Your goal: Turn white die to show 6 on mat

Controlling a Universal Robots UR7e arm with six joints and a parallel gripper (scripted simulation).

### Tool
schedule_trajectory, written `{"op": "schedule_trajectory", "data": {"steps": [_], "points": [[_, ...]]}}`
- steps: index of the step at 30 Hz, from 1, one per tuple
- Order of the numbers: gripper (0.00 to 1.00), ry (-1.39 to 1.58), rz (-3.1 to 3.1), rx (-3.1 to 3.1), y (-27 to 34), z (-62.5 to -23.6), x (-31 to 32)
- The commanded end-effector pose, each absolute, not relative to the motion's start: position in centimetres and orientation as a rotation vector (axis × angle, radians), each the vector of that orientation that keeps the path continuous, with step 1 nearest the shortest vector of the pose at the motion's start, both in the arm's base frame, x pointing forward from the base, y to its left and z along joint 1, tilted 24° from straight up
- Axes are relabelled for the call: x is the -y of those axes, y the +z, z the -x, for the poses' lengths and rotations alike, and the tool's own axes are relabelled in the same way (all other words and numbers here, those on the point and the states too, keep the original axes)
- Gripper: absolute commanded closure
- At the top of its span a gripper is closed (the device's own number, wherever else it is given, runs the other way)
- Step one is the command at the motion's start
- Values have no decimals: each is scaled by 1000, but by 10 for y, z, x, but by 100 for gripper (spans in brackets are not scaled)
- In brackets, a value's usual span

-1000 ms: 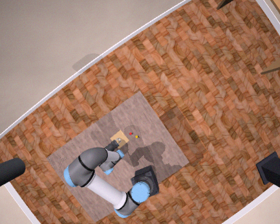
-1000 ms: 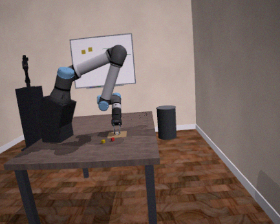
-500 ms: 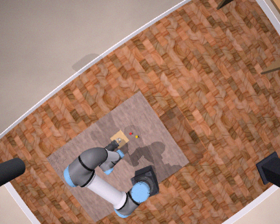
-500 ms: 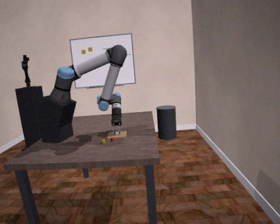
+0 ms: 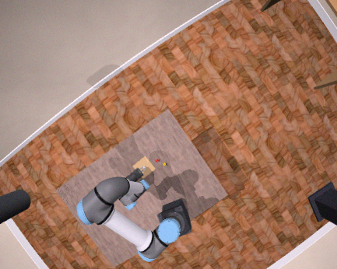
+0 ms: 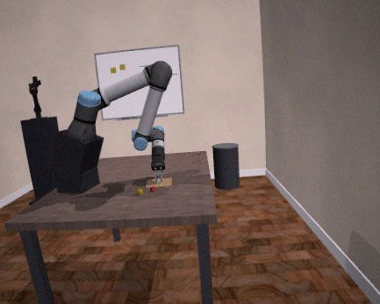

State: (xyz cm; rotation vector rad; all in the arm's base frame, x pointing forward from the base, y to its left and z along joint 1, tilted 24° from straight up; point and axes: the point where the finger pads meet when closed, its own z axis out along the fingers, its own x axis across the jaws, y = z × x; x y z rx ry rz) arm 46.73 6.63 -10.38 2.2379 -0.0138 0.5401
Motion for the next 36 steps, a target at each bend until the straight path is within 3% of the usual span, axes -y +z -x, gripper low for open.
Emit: {"op": "schedule_trajectory", "data": {"steps": [1,25,36], "points": [[60,542,-2238,14,-103,-467,-66],[60,542,-2238,14,-102,-467,-66],[60,542,-2238,14,-70,-453,-68]]}}
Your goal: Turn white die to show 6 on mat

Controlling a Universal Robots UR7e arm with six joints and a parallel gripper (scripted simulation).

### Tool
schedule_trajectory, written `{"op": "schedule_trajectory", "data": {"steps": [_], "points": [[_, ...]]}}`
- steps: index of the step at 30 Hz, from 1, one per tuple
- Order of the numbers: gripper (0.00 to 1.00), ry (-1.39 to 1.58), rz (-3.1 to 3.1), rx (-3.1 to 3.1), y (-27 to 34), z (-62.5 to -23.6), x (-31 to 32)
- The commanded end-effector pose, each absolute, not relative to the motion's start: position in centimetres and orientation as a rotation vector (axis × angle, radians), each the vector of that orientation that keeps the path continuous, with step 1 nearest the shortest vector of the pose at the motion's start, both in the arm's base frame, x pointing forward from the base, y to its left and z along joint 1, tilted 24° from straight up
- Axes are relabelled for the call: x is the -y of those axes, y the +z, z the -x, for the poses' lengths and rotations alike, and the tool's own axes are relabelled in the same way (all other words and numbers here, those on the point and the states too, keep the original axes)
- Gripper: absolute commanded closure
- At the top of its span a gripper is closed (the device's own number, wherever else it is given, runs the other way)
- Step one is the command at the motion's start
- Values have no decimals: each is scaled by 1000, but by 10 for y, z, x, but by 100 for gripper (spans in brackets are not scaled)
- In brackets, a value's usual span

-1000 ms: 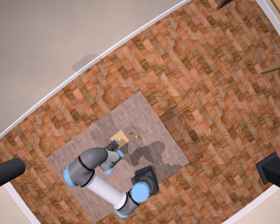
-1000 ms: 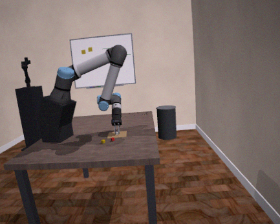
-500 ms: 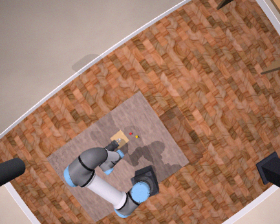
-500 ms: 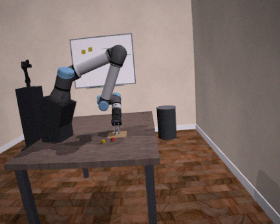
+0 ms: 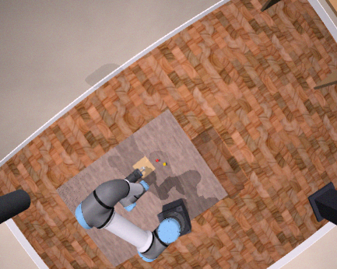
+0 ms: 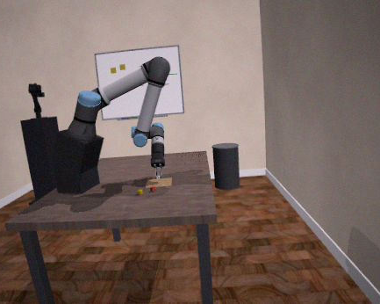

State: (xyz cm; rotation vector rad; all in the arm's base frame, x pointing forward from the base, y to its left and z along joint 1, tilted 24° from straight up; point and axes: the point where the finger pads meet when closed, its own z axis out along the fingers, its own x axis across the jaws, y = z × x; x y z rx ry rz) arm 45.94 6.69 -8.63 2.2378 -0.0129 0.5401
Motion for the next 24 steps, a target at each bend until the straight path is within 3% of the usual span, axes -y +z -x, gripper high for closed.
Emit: {"op": "schedule_trajectory", "data": {"steps": [1,24], "points": [[60,542,-2238,14,-66,-451,-68],[60,542,-2238,14,-39,-440,-69]]}}
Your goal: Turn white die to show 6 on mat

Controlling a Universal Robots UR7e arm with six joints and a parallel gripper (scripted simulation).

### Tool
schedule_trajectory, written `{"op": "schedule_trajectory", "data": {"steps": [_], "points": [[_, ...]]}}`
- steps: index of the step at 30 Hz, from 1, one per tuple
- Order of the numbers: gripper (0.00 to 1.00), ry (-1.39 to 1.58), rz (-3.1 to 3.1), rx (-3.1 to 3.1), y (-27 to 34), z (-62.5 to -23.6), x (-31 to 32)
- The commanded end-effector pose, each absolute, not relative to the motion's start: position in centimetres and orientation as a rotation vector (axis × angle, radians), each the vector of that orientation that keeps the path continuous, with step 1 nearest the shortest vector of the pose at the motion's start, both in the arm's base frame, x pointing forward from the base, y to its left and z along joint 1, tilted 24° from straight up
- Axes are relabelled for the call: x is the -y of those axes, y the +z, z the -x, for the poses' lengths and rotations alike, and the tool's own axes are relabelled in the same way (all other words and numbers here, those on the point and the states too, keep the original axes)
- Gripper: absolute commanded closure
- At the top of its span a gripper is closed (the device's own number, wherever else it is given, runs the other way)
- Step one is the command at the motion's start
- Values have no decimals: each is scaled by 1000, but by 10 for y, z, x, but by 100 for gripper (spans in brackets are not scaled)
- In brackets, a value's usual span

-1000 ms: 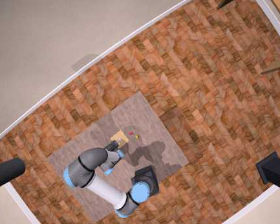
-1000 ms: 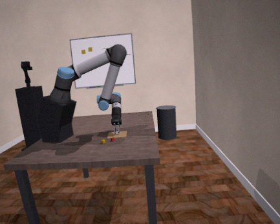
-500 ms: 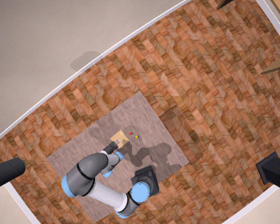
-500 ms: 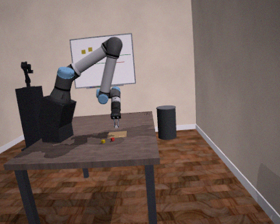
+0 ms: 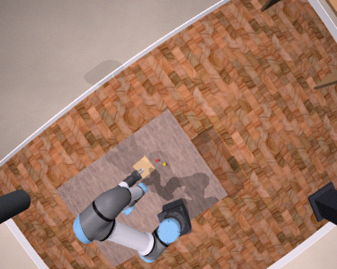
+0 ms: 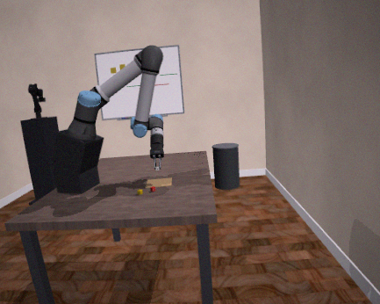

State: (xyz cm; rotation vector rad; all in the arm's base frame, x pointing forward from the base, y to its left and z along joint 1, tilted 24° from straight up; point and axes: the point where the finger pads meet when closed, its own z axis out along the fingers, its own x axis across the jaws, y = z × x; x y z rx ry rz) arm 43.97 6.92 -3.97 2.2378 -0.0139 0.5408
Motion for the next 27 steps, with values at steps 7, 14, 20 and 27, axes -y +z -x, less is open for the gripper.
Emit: {"op": "schedule_trajectory", "data": {"steps": [7,14,20,27], "points": [[60,538,-2261,11,-40,-439,-68],[60,536,-2372,-12,-41,-438,-65],[60,550,-2439,-35,-39,-438,-65],[60,570,-2491,-59,-36,-439,-66]]}}
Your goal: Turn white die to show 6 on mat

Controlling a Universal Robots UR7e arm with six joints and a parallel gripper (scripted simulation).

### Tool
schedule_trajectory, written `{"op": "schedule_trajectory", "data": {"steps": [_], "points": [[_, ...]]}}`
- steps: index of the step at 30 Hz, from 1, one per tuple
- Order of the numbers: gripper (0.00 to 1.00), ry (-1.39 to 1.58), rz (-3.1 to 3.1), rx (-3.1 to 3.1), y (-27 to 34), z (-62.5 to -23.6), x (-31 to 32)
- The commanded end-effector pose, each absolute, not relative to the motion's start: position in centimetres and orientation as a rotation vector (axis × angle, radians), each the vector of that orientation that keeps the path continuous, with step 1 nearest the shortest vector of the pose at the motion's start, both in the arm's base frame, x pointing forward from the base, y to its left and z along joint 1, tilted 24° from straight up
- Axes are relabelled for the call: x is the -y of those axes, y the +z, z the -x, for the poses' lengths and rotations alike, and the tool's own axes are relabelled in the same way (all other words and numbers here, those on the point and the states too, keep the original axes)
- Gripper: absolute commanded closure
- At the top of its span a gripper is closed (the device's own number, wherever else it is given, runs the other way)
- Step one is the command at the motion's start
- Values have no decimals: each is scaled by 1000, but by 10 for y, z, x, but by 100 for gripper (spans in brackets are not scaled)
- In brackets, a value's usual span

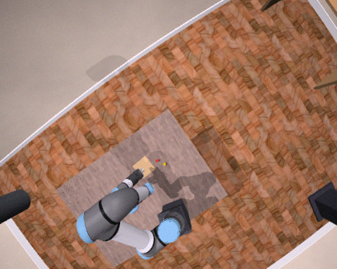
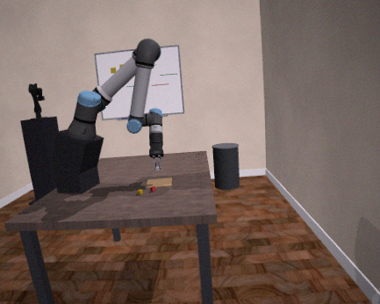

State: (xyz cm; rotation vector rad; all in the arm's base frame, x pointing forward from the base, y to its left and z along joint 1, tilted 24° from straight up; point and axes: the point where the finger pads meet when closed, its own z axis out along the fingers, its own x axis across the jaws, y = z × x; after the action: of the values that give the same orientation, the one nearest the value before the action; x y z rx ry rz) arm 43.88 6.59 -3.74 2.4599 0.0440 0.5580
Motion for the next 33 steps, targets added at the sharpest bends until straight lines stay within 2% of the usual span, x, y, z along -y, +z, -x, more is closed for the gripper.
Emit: {"op": "schedule_trajectory", "data": {"steps": [1,33], "points": [[60,571,-2492,-60,-36,-439,-66],[60,595,-2743,-142,-34,-439,-62]]}}
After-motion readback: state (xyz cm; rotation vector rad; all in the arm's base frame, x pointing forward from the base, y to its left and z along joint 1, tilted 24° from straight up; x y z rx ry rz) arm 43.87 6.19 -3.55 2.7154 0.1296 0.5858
